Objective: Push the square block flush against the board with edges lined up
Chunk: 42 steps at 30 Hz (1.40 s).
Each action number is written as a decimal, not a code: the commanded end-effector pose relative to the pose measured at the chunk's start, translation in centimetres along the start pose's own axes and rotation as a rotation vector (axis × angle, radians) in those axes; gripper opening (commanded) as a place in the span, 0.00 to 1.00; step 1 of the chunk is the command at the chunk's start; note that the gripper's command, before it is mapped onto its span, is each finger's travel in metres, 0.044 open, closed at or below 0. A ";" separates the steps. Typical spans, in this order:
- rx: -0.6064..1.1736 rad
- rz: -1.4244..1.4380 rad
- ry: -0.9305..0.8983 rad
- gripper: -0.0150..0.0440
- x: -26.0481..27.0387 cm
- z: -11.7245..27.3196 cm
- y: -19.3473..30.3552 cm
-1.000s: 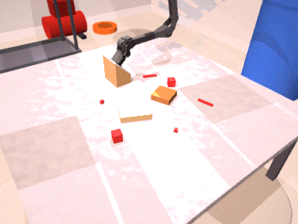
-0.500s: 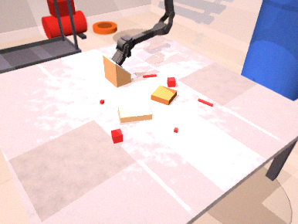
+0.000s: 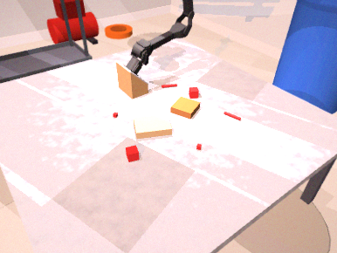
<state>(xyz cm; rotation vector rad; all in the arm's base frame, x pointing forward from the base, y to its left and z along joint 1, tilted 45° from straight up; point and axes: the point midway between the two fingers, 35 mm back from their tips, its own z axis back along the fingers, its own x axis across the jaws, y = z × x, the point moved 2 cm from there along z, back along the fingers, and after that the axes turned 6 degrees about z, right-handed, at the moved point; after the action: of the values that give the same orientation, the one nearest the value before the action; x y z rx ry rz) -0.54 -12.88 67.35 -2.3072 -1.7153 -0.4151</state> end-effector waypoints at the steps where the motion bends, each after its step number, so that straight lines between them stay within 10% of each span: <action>1: 0.082 0.063 0.065 0.25 -2.1 0.3 2.0; 42: 0.789 0.306 0.159 0.25 -8.7 9.2 18.5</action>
<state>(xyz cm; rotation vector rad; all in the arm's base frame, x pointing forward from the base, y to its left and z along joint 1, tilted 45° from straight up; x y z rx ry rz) 13.68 -22.05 57.00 -1.8731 -1.1872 0.0347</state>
